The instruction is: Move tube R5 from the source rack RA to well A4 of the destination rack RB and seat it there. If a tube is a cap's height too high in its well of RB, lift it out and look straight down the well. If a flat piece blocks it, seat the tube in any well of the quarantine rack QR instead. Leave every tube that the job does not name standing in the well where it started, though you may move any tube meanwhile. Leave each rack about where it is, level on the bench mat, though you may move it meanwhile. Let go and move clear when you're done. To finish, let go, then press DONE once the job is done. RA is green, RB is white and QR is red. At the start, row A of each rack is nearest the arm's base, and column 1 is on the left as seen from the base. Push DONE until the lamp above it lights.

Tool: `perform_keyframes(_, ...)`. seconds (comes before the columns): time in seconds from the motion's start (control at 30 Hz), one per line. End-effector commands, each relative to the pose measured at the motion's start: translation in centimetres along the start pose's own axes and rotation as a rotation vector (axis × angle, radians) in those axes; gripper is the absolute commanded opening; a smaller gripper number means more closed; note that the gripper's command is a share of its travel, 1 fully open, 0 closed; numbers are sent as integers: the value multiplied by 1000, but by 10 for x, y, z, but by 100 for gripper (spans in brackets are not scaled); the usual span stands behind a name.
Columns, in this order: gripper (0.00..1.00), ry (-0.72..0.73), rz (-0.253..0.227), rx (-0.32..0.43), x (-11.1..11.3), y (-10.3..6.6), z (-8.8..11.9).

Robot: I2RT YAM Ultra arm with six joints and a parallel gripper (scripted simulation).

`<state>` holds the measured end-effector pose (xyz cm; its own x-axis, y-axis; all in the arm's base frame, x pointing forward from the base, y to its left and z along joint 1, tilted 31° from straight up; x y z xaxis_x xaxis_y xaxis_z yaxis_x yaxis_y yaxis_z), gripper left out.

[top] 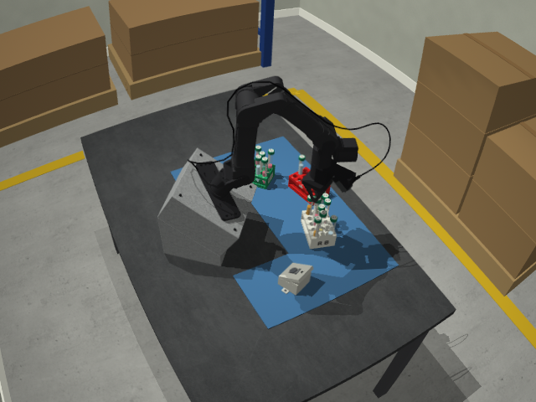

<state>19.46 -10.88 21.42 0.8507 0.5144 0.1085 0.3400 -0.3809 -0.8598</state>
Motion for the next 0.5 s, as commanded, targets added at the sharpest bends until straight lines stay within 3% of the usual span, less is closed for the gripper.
perform_keyframes(0.0, 0, 0, 5, -1, -1, 6, -2)
perform_keyframes(0.47, 0, 0, 6, -1, -1, 10, -2)
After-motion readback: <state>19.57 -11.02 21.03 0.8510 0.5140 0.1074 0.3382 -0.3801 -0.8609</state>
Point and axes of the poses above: the point where the finger pads meet when closed, its own y axis out along the fingers, its own x axis across the jaws, z = x × y, the point moved 10 cm from there along -y, back along the fingers, and after that the axes turned 9 degrees about -y, right-handed, at the moved point
